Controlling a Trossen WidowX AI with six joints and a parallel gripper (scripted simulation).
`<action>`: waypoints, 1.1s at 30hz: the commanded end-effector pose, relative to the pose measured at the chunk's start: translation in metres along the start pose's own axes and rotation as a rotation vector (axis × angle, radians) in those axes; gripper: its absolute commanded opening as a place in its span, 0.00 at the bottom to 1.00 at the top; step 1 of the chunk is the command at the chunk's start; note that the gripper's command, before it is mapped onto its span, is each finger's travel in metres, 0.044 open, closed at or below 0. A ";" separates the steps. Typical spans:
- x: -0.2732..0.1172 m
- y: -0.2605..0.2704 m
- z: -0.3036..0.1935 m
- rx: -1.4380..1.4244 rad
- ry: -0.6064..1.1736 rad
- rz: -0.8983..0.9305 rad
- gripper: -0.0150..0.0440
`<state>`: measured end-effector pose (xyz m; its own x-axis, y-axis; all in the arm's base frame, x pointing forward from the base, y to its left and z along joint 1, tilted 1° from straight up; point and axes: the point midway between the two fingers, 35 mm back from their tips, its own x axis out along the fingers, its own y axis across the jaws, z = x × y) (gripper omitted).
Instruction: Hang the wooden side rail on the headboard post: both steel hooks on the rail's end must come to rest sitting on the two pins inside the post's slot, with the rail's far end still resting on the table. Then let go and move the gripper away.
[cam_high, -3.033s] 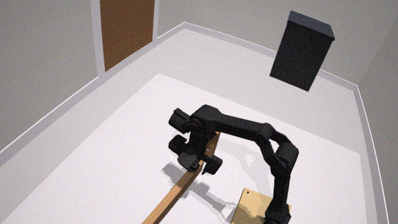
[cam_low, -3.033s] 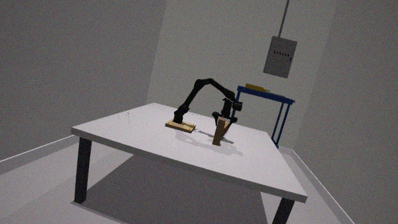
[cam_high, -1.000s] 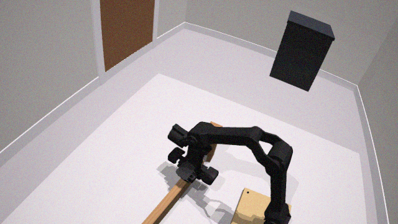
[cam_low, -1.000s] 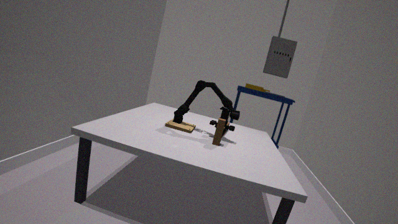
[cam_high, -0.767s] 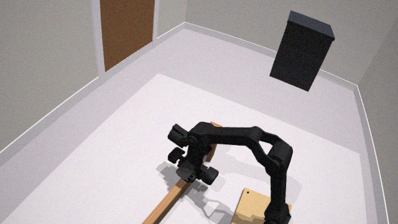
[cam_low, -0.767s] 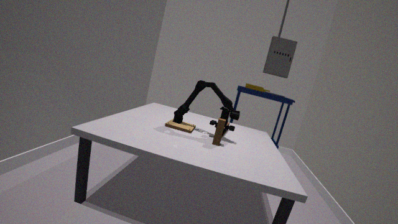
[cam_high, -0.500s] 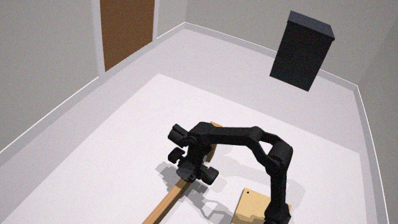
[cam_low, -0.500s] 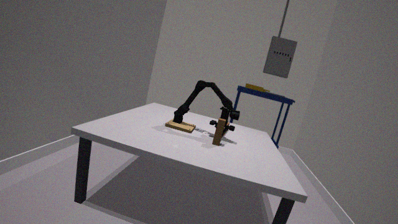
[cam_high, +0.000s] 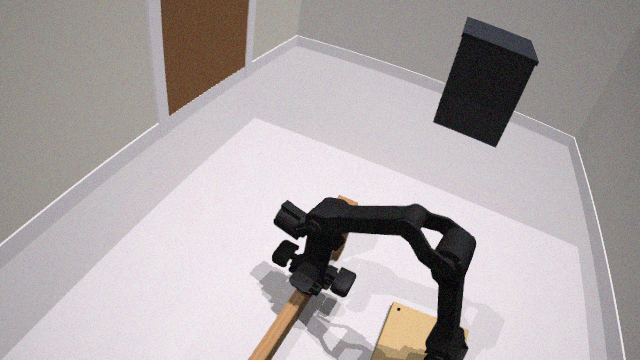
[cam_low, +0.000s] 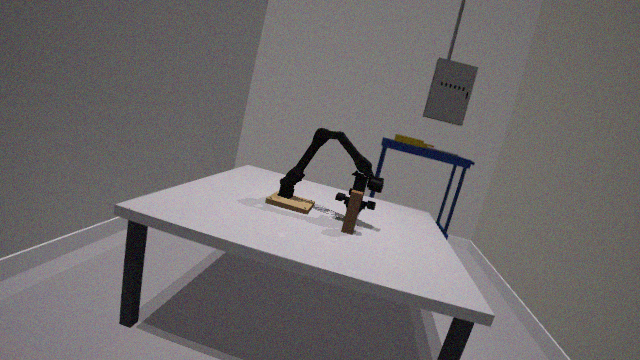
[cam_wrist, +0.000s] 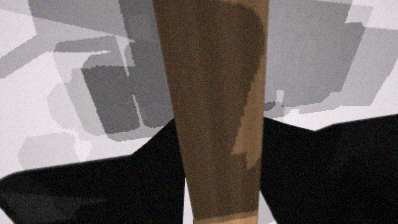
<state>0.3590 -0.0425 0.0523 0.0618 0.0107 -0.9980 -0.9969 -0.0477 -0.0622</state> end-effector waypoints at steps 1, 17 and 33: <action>0.000 -0.001 0.000 0.006 0.000 -0.001 0.25; -0.001 -0.001 0.000 -0.047 -0.001 0.005 0.25; -0.004 -0.001 0.000 -0.047 -0.001 0.005 0.25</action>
<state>0.3594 -0.0427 0.0535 0.0543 0.0115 -0.9985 -0.9954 -0.0784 -0.0550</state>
